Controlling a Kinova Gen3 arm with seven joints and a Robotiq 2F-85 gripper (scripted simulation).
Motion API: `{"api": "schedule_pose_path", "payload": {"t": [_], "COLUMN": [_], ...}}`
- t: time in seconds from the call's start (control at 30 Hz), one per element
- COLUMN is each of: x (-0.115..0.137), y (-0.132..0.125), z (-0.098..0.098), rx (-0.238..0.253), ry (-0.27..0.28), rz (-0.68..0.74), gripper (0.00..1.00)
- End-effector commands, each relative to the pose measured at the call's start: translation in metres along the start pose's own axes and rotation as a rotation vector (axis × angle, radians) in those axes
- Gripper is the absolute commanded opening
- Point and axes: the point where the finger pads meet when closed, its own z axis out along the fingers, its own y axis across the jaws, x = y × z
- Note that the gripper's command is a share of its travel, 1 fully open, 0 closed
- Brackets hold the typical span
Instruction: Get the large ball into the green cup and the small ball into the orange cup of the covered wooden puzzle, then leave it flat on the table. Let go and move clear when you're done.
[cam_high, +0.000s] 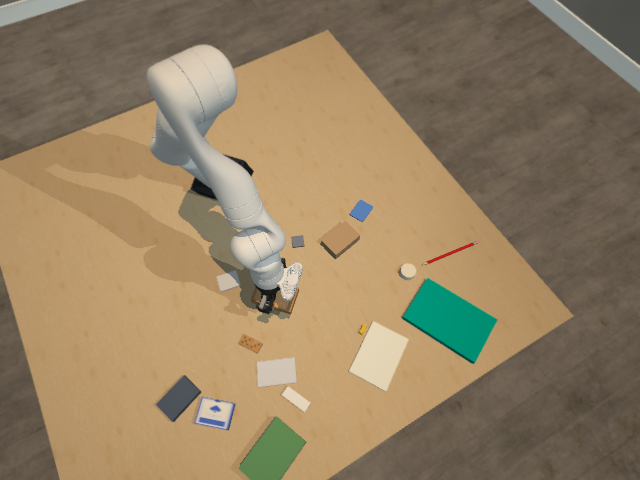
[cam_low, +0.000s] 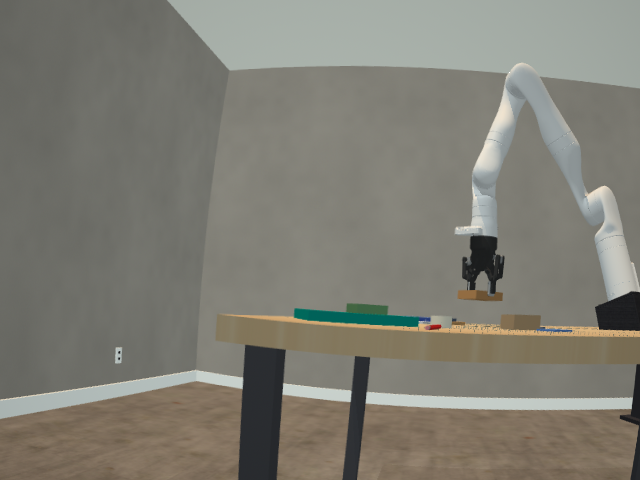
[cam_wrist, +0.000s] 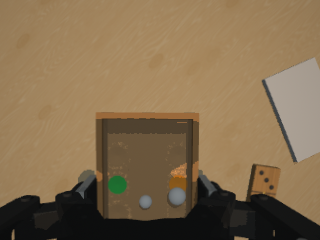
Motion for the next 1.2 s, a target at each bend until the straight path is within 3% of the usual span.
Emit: {"api": "schedule_pose_path", "payload": {"t": [0.0,0.2,0.6,0.67,0.73,1.17], "x": [0.0007,0.0007,0.0007,0.0001,0.0001,-0.0040], "y": [-0.0005,-0.0005,0.0034,0.0035,0.0035,0.0042], "z": [-0.0001,-0.0001,0.0003,0.0004,0.0004,0.0011], "rx": [-0.001,0.000,0.204,0.209,0.209,0.245], "ry": [0.000,0.000,0.001,0.035,0.035,0.247], "rz": [-0.003,-0.003,-0.002,-0.002,-0.002,-0.003], "gripper": [0.72,0.72,0.72,0.72,0.72,0.72]}}
